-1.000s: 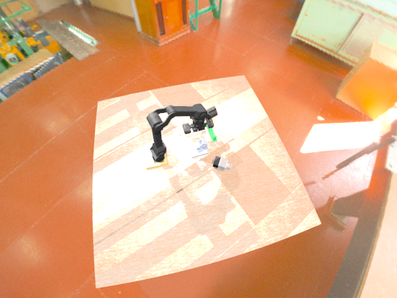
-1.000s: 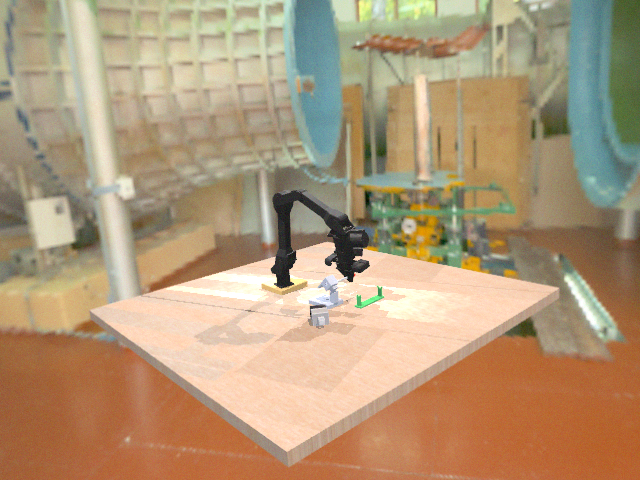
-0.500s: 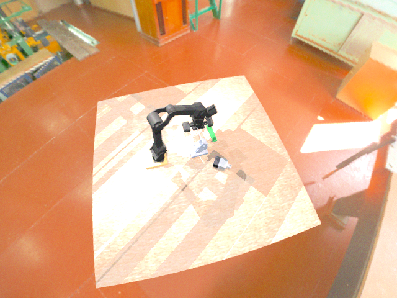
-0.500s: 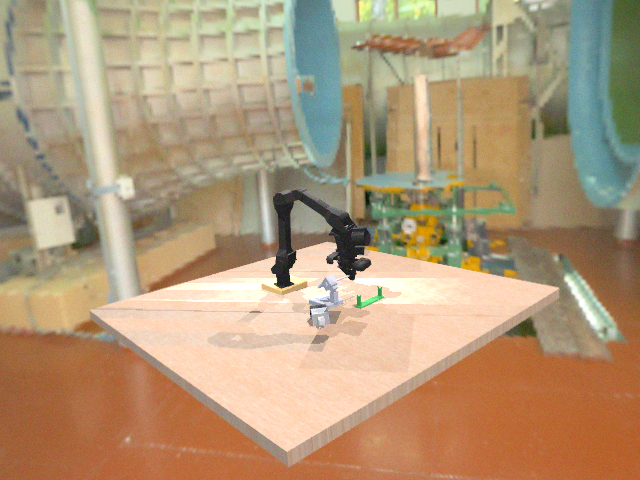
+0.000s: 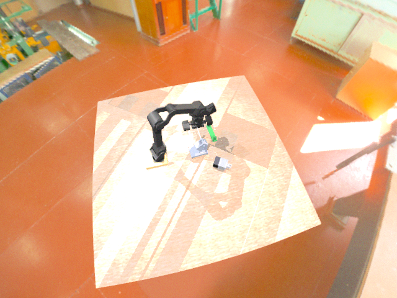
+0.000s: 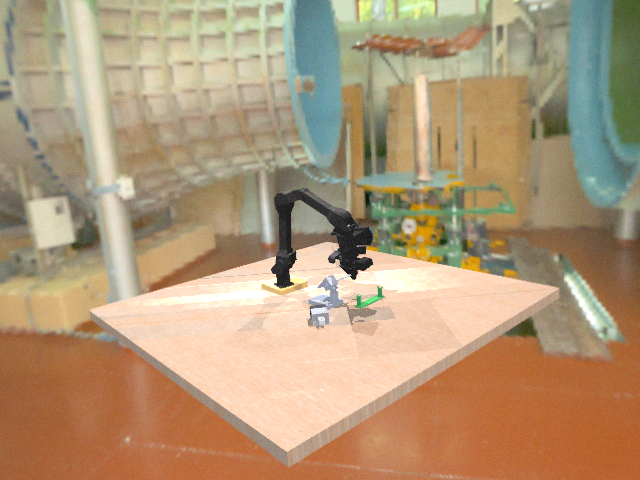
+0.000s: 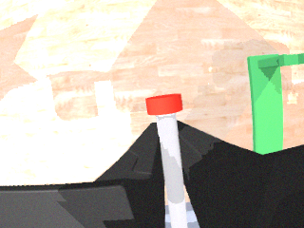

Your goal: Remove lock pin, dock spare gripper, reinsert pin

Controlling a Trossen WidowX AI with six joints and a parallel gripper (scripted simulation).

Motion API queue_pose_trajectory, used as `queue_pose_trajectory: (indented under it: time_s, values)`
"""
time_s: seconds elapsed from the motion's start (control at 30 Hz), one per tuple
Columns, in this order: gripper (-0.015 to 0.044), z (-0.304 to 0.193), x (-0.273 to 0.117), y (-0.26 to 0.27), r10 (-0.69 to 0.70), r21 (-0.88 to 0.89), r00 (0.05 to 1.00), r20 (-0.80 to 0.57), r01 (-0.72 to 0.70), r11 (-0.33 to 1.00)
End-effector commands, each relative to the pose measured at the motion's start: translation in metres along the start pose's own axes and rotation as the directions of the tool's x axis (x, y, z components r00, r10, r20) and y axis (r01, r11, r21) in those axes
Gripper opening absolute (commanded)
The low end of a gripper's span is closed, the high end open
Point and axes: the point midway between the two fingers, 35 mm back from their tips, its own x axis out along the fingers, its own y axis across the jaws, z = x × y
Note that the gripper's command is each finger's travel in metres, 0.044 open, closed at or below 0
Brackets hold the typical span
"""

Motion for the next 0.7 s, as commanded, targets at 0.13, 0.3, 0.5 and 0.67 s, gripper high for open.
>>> queue_pose_trajectory:
  time_s: [0.13,0.3,0.5,0.67]
  values:
    - [0.0000,0.007,0.000,-0.002,0.000,0.002,1.000,-0.003,0.000,1.000]
    - [0.0000,0.010,0.001,-0.001,0.001,0.002,1.000,-0.004,-0.001,1.000]
    - [0.0000,0.015,0.003,-0.001,0.003,0.002,1.000,-0.005,-0.003,1.000]
    - [0.0000,0.018,0.003,-0.001,0.004,0.003,1.000,-0.006,-0.004,1.000]
